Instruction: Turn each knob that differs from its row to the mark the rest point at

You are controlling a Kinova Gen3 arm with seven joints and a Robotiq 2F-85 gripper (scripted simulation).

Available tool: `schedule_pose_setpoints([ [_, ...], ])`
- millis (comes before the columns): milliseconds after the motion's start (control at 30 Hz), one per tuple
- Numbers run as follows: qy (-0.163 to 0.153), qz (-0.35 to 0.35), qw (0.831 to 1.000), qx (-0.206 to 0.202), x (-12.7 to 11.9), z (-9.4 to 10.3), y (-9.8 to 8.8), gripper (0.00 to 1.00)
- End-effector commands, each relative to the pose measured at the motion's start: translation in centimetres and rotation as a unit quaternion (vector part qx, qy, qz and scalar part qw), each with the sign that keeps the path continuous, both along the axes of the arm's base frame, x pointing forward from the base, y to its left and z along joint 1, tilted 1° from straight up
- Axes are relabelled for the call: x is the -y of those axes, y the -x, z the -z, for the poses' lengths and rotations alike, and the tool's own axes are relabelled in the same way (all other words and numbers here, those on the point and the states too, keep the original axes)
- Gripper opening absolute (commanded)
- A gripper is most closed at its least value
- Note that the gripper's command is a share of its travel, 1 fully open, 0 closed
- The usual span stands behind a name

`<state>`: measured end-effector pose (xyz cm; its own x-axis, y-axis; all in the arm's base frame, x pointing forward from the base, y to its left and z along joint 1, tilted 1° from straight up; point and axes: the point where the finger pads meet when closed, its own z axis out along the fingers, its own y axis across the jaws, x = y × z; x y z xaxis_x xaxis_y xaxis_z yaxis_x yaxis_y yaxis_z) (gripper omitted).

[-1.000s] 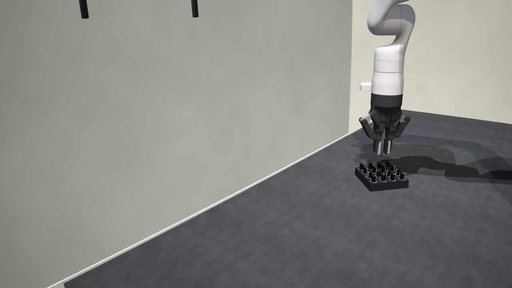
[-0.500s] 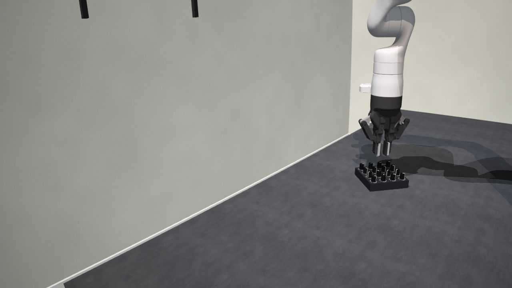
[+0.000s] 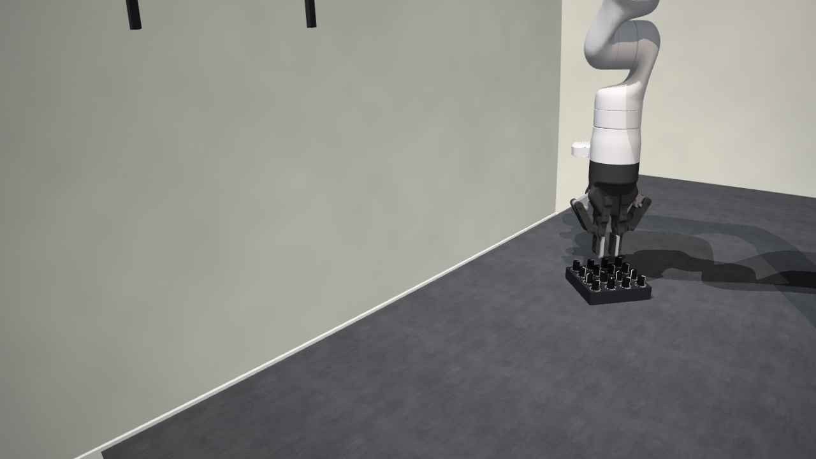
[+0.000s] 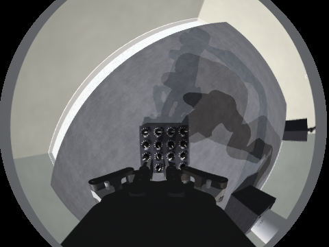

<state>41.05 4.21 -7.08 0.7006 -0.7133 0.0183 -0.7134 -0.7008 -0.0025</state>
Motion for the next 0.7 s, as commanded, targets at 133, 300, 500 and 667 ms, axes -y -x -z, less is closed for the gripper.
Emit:
schedule_pose_setpoints([
  [133,0.001,0.001,1.0,-0.001,0.1,0.8,0.0,0.19],
  [300,0.001,0.001,1.0,-0.001,0.1,1.4,-0.1,0.19],
  [500,0.001,0.001,1.0,-0.001,0.1,1.8,-0.1,0.19],
  [667,0.001,0.001,1.0,-0.001,0.1,2.1,-0.1,0.19],
])
